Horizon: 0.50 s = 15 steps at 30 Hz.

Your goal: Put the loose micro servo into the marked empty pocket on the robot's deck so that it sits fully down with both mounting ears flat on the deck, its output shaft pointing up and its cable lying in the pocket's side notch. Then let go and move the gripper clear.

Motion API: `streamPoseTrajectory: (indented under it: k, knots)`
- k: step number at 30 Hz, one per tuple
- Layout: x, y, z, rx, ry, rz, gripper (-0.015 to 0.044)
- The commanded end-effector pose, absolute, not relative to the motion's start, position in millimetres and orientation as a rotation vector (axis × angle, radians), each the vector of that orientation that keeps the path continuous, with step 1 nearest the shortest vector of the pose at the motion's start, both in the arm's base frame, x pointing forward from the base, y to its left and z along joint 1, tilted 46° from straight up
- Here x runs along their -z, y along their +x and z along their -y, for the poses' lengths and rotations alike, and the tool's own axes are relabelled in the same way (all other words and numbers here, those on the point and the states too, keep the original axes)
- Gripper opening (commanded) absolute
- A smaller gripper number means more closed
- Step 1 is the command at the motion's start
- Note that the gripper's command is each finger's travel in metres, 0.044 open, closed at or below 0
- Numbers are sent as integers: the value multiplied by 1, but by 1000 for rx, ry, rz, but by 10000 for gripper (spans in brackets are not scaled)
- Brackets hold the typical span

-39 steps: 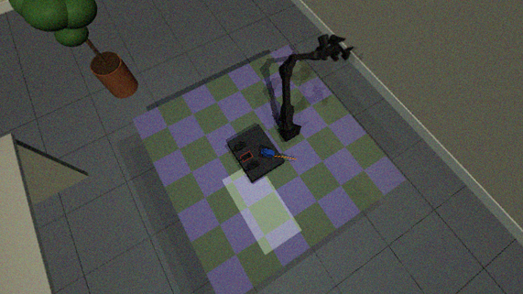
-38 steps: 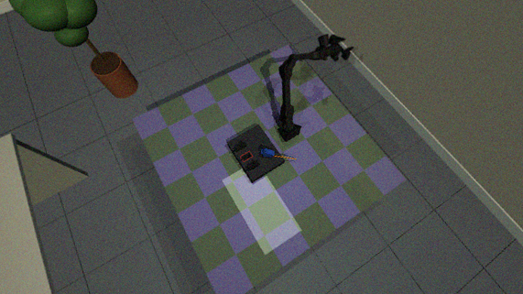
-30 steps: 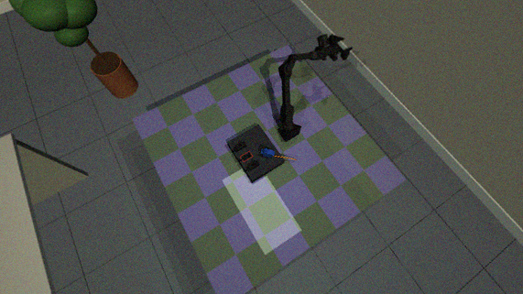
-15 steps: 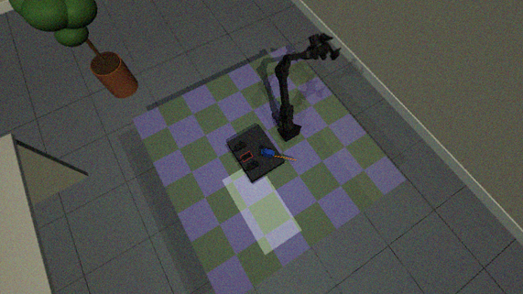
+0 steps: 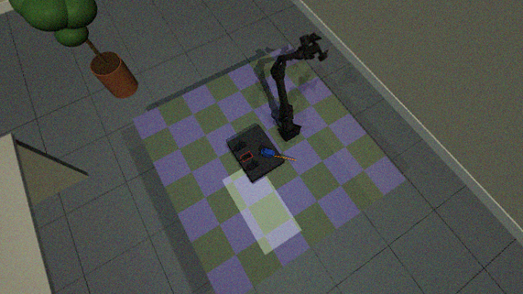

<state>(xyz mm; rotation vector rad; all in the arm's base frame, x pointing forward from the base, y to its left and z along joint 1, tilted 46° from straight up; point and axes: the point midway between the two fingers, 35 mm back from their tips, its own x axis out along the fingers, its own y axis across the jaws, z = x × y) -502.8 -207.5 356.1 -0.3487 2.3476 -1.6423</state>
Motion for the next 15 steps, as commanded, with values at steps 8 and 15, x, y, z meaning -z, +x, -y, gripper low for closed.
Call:
streamPoseTrajectory:
  k: [8,15]
  knots:
    - [-367,-465,250,1772,-413,-2135,440]
    - [-373,-443,273,1832,-444,-2009,440]
